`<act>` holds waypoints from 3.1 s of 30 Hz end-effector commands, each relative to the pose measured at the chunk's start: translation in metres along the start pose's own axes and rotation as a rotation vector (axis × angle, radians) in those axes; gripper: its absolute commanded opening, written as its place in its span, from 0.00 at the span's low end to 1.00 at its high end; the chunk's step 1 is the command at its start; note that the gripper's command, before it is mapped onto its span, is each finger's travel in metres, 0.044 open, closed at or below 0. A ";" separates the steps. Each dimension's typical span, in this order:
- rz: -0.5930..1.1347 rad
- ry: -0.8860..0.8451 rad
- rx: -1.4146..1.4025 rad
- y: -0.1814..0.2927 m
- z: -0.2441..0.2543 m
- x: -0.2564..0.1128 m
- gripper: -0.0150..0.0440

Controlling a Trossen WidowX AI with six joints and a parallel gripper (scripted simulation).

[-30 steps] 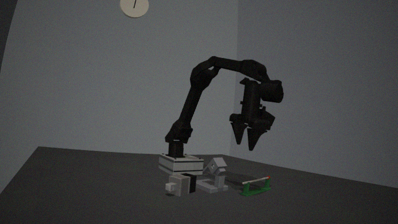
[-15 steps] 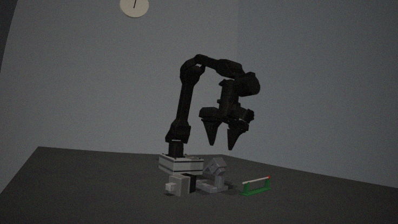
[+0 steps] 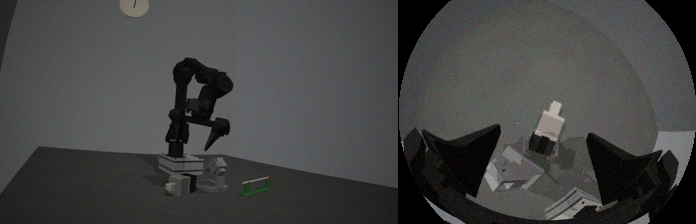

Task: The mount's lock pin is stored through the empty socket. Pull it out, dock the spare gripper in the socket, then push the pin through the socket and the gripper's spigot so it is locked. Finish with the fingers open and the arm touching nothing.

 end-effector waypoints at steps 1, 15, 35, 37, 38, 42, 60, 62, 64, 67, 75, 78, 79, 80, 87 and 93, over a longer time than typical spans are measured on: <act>-0.056 0.054 0.300 0.011 -0.019 0.009 1.00; -0.054 0.054 0.300 0.018 -0.013 0.032 1.00; -0.050 0.053 0.301 0.041 0.002 0.088 1.00; -0.050 0.053 0.301 0.043 0.003 0.091 1.00; -0.050 0.053 0.301 0.043 0.004 0.092 1.00; -0.050 0.053 0.301 0.046 0.005 0.098 1.00; -0.050 0.053 0.301 0.060 0.010 0.123 1.00; -0.050 0.053 0.301 0.061 0.010 0.126 1.00; -0.049 0.053 0.301 0.062 0.011 0.128 1.00; -0.049 0.053 0.301 0.063 0.011 0.128 1.00; -0.049 0.053 0.301 0.063 0.011 0.128 0.64; -0.049 0.053 0.301 0.063 0.011 0.128 0.58; -0.049 0.053 0.301 0.063 0.011 0.128 0.57; -0.049 0.053 0.301 0.063 0.011 0.128 0.55; -0.050 0.053 0.301 0.059 0.011 0.124 0.34; -0.050 0.053 0.301 0.045 0.008 0.103 0.25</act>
Point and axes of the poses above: the point midway between the two fingers, 35 mm back from their tips, its own x axis out along the fingers, its own z axis across the jaws, y = z × x, the point moved 9 cm from there along -x, back along the fingers, and after that the axes turned 13 degrees about -x, right-handed, at the moved point
